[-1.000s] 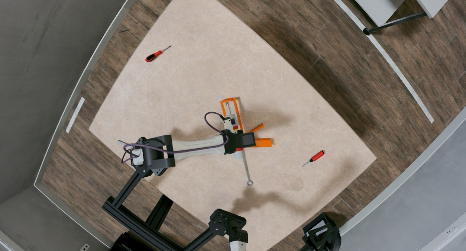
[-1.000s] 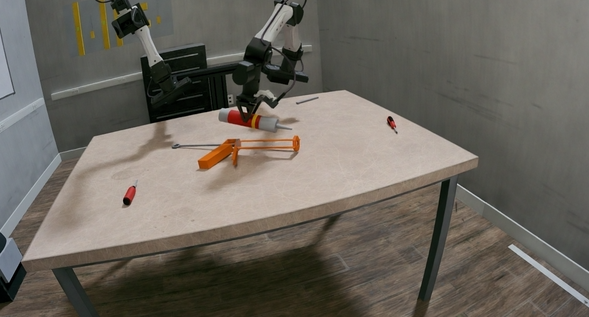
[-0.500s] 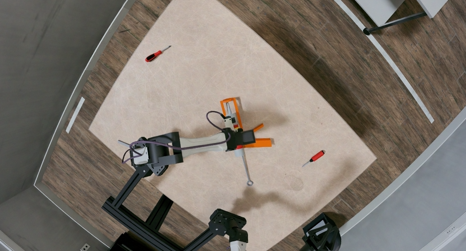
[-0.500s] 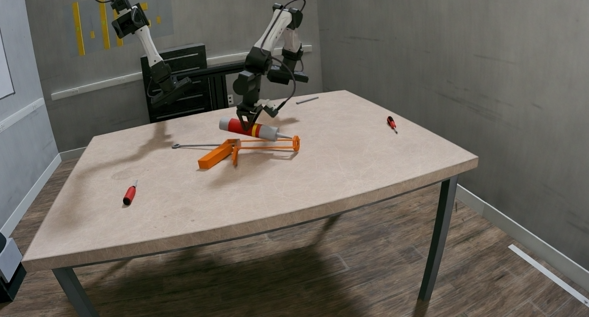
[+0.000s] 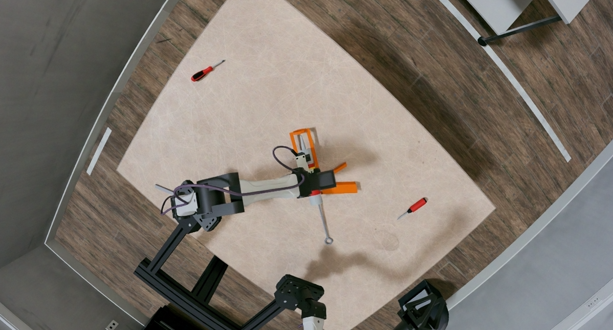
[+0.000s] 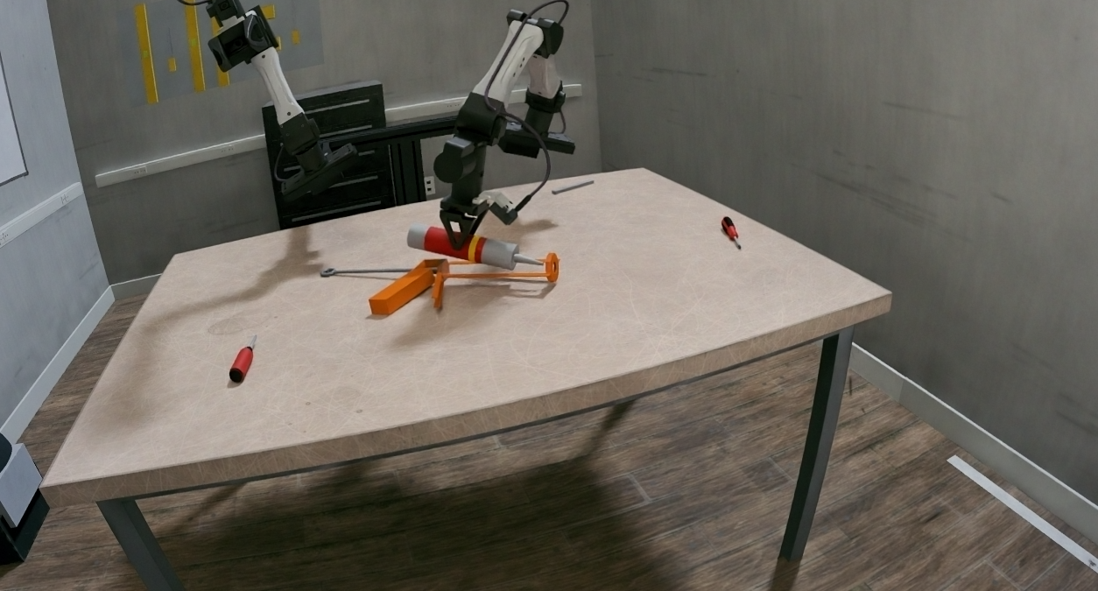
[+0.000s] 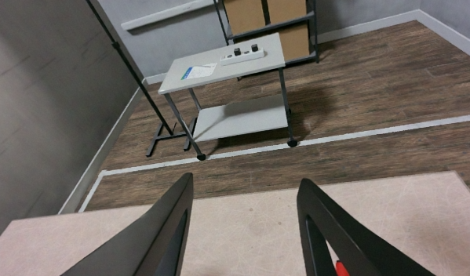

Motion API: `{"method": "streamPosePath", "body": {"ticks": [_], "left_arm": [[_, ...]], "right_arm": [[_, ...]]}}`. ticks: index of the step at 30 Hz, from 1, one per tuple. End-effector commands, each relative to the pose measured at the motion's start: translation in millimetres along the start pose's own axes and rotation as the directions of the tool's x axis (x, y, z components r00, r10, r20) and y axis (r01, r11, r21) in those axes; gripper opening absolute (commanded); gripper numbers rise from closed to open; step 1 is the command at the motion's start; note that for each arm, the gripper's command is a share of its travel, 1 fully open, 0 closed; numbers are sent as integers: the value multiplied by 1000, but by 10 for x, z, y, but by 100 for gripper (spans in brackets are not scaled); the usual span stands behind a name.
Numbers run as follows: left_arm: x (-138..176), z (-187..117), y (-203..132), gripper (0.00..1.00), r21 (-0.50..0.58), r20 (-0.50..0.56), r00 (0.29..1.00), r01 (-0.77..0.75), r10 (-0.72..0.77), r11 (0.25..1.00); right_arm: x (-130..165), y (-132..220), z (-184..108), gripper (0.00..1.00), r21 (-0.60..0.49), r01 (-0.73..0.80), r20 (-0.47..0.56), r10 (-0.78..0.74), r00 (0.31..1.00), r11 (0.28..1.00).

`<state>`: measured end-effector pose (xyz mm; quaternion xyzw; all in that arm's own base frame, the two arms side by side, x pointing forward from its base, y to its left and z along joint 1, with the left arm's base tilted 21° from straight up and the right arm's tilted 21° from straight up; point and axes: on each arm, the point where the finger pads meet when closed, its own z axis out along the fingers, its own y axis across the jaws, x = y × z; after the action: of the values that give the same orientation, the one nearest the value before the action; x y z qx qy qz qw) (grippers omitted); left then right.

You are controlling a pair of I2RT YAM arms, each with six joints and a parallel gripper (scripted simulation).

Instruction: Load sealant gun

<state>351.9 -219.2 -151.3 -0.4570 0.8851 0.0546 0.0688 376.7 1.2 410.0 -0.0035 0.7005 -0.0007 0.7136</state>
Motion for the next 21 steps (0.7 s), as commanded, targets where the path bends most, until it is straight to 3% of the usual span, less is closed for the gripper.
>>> {"method": "streamPosePath", "body": {"ticks": [1, 21], "left_arm": [[-67, -136, -63, 0, 31, -16, 1000, 3, -3, 1000], [-249, -197, -151, 0, 61, -18, 1000, 6, -5, 998]], "right_arm": [[-219, 67, -25, 51, -22, -3, 56, 5, 998, 1000], [-219, 67, -25, 51, -22, -3, 56, 5, 998, 1000]]}}
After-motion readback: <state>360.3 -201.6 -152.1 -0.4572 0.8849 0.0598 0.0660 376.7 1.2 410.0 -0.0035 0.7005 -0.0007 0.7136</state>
